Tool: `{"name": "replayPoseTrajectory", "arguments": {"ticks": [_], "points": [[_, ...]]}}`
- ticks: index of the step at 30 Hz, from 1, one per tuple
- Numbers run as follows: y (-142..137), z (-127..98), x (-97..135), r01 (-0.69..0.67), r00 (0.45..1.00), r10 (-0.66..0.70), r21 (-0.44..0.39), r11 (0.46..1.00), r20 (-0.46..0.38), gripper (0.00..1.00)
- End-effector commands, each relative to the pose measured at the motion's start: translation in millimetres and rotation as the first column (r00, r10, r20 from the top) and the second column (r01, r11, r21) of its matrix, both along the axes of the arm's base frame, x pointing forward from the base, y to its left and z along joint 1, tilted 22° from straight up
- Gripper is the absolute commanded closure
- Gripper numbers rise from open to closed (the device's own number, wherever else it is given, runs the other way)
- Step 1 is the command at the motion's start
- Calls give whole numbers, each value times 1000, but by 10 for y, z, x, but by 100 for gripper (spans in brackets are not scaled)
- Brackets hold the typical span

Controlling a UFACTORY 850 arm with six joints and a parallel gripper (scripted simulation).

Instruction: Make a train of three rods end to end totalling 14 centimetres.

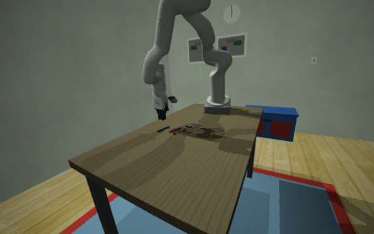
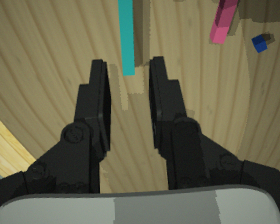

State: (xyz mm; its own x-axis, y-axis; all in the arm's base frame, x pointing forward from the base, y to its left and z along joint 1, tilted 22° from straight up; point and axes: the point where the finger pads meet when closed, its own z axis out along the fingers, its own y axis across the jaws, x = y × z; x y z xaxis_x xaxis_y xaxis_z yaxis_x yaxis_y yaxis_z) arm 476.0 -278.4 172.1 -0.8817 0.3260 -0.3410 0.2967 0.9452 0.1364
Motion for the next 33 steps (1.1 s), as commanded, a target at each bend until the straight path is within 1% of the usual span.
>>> {"name": "replayPoseTrajectory", "arguments": {"ticks": [1, 21, 33], "points": [[-5, 8, 5, 0, 1000, 0, -1, 1000, 1, 76], [-5, 4, 6, 0, 1000, 0, -1, 1000, 1, 76], [-4, -53, 28, 0, 1000, 0, -1, 1000, 2, 76]]}}
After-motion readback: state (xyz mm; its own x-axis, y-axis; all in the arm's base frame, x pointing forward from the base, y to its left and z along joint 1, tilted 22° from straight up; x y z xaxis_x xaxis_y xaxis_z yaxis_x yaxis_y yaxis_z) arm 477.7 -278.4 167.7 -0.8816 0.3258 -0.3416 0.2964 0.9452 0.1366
